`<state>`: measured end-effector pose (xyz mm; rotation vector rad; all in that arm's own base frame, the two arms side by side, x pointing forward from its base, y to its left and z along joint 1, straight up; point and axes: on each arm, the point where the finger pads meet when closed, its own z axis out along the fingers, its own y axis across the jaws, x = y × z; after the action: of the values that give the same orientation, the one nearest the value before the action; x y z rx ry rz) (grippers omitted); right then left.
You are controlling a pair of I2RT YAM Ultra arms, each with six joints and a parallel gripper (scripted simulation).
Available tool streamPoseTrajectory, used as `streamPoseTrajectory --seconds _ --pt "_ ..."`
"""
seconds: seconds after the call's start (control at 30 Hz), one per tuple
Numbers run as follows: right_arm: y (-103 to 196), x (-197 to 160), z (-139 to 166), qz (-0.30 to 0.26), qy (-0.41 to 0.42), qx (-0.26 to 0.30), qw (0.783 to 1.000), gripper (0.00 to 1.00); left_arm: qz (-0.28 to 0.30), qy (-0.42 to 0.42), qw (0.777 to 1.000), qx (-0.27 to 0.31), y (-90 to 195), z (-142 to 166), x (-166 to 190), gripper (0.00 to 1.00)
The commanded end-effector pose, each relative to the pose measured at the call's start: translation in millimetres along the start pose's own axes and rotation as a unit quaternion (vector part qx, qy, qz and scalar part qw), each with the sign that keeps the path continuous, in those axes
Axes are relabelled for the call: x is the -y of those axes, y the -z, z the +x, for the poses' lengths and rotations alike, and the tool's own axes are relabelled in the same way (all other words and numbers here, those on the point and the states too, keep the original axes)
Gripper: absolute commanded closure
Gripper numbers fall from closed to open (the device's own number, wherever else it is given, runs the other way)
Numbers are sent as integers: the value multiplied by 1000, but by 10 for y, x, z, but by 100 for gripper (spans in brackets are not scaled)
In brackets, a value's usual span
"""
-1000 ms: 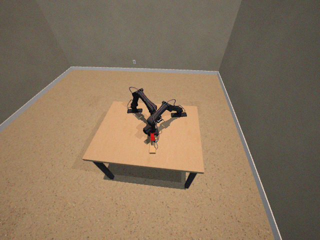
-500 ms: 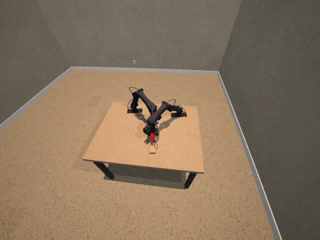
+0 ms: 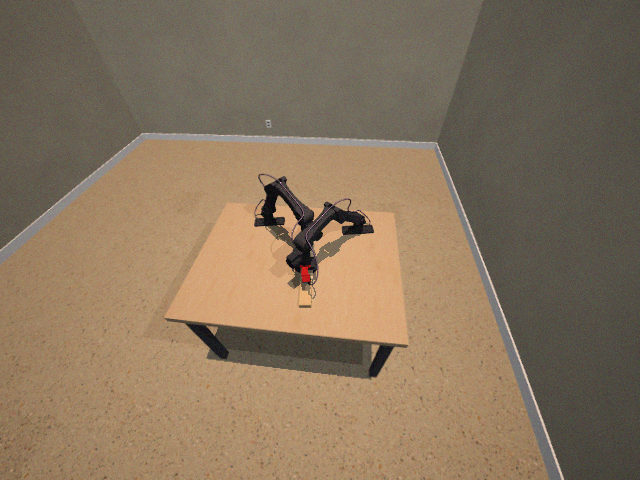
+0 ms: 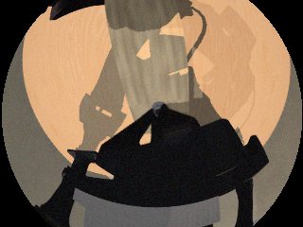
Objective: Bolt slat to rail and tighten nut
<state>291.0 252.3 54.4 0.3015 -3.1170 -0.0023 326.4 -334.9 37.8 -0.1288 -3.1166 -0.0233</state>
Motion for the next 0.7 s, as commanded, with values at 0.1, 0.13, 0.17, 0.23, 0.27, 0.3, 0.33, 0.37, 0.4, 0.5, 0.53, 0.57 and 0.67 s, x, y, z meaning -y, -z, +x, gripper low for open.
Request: streamPoseTrajectory --seconds 0.1,0.13,0.17,0.23,0.27,0.3,0.33,0.37,0.4,0.5,0.53,0.57,0.67 --pt "38 13 -30 -2 -158 10 987 89 5 0 1000 6 56 -14 12 28" --pt "38 13 -30 -2 -158 10 987 89 5 0 1000 6 56 -14 12 28" --pt "38 13 -30 -2 -177 10 984 89 5 0 1000 6 56 -14 12 28" --pt "38 13 -30 -2 -216 10 976 89 5 0 1000 6 56 -14 12 28" --pt "38 13 -30 -3 -235 10 972 89 5 0 1000 6 56 -14 12 28" --pt "38 13 -30 -3 -254 10 967 89 5 0 1000 6 56 -14 12 28" --pt "38 13 -30 -3 -273 10 962 89 5 0 1000 6 56 -14 12 28" --pt "38 13 -30 -3 -292 10 956 89 5 0 1000 6 56 -14 12 28" --pt "38 13 -30 -4 -311 9 950 89 5 0 1000 6 56 -14 12 28" --pt "38 13 -30 -4 -367 9 930 89 5 0 1000 6 56 -14 12 28" --pt "38 13 -30 -5 -385 9 923 89 5 0 1000 6 56 -14 12 28" --pt "38 13 -30 -5 -404 9 915 89 5 0 1000 6 56 -14 12 28" --pt "38 13 -30 -5 -439 9 898 89 5 0 1000 6 56 -14 12 28"
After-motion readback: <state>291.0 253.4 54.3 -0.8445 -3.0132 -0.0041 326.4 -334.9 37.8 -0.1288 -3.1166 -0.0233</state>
